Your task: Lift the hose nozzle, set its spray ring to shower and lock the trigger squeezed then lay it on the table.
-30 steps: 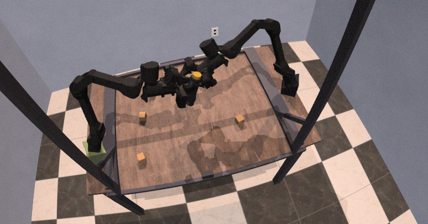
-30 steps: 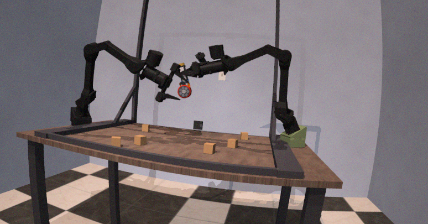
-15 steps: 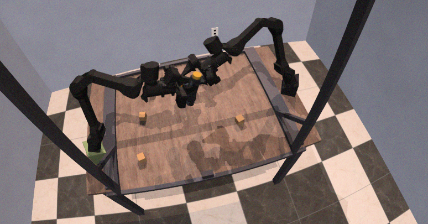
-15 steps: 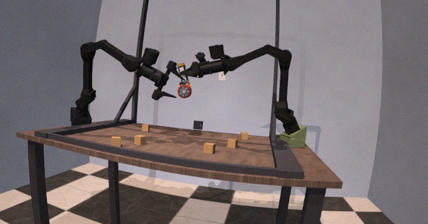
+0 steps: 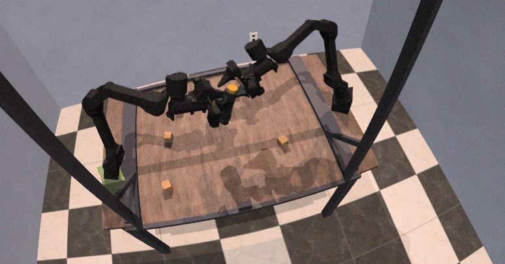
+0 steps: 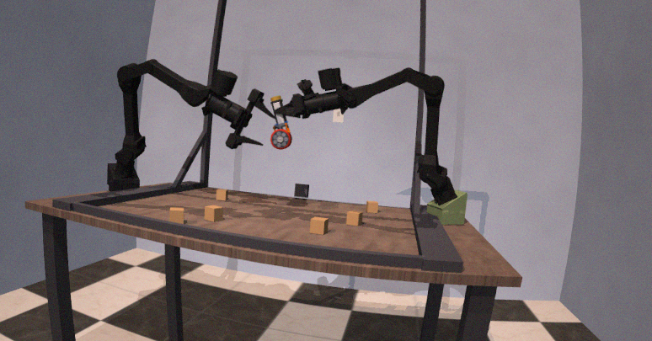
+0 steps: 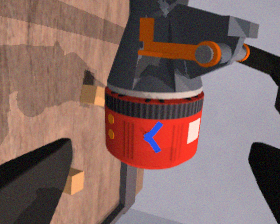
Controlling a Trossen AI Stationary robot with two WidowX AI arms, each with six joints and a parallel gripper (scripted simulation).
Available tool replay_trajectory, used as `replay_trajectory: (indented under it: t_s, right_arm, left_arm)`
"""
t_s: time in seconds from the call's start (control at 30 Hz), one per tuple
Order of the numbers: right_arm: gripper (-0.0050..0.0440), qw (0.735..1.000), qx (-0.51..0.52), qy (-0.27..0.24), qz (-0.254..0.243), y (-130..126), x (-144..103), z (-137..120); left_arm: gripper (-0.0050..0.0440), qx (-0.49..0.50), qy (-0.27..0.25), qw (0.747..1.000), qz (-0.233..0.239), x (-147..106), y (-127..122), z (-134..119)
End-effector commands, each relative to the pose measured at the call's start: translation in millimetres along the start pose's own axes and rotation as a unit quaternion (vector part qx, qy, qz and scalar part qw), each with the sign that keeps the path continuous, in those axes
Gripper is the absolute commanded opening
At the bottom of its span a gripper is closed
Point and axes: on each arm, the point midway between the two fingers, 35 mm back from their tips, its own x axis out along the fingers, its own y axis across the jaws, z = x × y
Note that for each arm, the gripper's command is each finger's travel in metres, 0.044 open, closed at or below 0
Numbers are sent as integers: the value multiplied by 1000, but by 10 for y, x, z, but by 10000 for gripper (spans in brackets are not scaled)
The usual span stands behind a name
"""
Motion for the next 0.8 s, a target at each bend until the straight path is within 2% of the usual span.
replay_trajectory:
  t_s: [0.0,0.77]
  right_arm:
    - [408,1000,4,5,-10,-78,-111,-33]
    - [408,1000,4,5,-9,-67,-410,-30]
  left_arm:
    - [170,-4,-20,1000,3,-47,45,160]
    - [170,-4,-20,1000,3,-47,45,160]
